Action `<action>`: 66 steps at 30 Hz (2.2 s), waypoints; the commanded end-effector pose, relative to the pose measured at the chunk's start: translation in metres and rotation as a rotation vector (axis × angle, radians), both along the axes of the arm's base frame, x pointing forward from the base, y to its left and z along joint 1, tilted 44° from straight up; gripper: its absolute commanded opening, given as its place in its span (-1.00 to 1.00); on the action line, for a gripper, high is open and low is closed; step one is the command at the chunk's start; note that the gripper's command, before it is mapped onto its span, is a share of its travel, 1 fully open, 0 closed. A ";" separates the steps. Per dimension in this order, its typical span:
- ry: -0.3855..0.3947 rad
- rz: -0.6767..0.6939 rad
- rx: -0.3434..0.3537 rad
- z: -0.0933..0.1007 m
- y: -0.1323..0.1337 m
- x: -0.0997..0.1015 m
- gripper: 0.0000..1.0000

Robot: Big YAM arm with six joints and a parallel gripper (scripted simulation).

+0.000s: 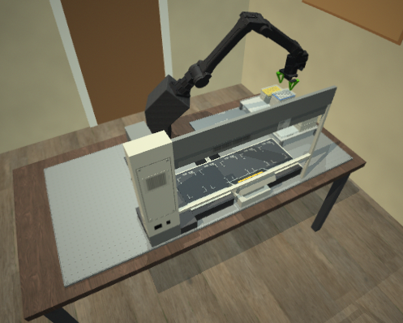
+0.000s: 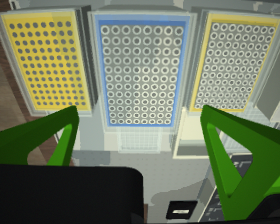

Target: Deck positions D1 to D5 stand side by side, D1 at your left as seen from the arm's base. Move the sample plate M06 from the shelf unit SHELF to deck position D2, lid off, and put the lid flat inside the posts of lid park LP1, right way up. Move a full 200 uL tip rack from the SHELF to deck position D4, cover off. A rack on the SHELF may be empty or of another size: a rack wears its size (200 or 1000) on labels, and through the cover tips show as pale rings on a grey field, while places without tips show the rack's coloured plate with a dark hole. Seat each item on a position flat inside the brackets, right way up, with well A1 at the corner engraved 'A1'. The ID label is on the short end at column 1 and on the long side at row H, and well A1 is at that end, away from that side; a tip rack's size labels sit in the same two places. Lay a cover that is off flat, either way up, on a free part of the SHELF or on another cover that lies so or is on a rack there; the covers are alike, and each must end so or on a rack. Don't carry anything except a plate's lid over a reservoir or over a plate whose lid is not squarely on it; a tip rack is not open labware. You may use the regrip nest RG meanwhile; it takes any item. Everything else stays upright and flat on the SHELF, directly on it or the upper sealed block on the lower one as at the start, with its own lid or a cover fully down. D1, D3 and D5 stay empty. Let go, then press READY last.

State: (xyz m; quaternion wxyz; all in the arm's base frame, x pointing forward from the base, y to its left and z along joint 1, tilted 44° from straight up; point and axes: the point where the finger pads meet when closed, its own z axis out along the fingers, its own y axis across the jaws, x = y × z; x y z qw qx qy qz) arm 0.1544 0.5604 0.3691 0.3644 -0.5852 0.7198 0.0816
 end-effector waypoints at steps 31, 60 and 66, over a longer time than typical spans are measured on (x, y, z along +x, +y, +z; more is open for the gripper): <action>0.007 -0.005 0.052 -0.009 0.035 -0.099 1.00; 0.007 -0.005 0.052 -0.010 0.035 -0.099 1.00; 0.014 0.002 0.091 0.017 0.029 -0.110 1.00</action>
